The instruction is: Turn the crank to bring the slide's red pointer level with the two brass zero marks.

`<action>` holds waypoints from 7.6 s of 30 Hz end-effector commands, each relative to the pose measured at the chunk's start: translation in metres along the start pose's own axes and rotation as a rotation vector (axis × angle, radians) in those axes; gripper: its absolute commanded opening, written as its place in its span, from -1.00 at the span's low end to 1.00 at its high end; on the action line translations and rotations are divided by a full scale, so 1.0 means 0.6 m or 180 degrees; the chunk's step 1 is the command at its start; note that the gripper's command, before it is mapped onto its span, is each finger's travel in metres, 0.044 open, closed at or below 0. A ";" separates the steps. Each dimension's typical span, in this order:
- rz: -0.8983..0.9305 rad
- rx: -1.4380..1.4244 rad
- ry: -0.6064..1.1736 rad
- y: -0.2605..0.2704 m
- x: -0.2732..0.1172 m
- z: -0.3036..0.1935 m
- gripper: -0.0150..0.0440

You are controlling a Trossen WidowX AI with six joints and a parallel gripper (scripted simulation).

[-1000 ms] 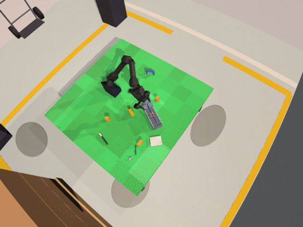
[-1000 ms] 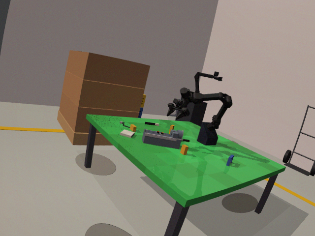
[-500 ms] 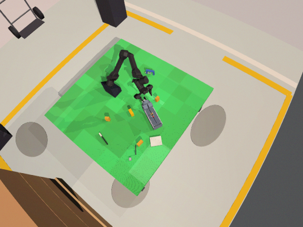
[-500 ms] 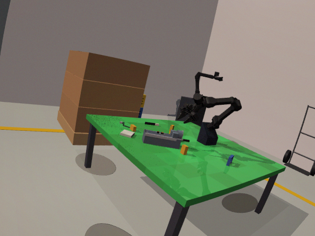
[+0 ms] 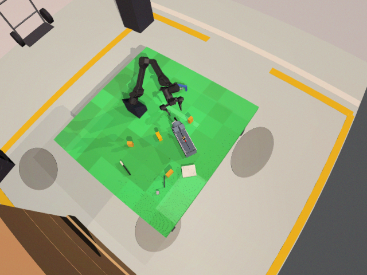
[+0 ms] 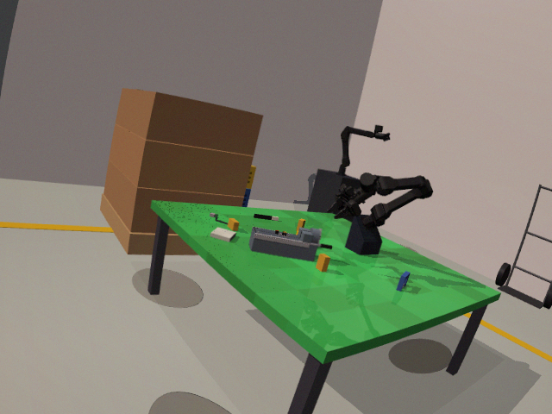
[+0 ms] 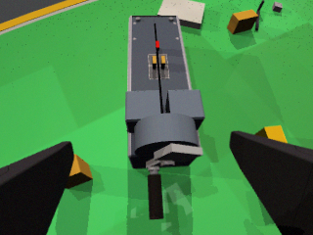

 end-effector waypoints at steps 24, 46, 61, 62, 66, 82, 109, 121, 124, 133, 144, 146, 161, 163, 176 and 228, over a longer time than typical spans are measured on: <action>-0.0046 0.0058 0.0008 0.018 0.116 -0.122 1.00; -0.0046 0.0061 0.0013 0.026 0.160 -0.162 1.00; -0.0042 0.0063 0.0012 0.029 0.184 -0.190 1.00; -0.0042 0.0063 0.0012 0.029 0.184 -0.190 0.91; -0.0042 0.0063 0.0012 0.029 0.184 -0.190 0.56; -0.0042 0.0063 0.0012 0.029 0.184 -0.190 -0.49; -0.0043 0.0063 0.0013 0.013 0.192 -0.201 -0.49; -0.0044 0.0063 0.0013 0.011 0.192 -0.202 -0.49; -0.0044 0.0063 0.0013 0.011 0.192 -0.202 -0.49; -0.0044 0.0063 0.0013 0.010 0.192 -0.202 -0.49; -0.0044 0.0063 0.0014 0.009 0.192 -0.202 -0.49; -0.0044 0.0063 0.0014 0.009 0.192 -0.202 -0.49; -0.0044 0.0063 0.0014 0.008 0.193 -0.203 -0.49; -0.0044 0.0063 0.0014 0.008 0.193 -0.203 -0.49; -0.0044 0.0063 0.0014 0.006 0.193 -0.203 -0.49; -0.0044 0.0063 0.0014 0.002 0.193 -0.204 -0.49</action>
Point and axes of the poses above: the point midway between the two fingers, 35 mm back from their tips, its own x axis out along the fingers, its own y axis across the jaws, z = x × y, the point moved 9 cm from there along -x, back along the fingers, and after that the axes turned 10 degrees about -x, right-handed, at the moved point
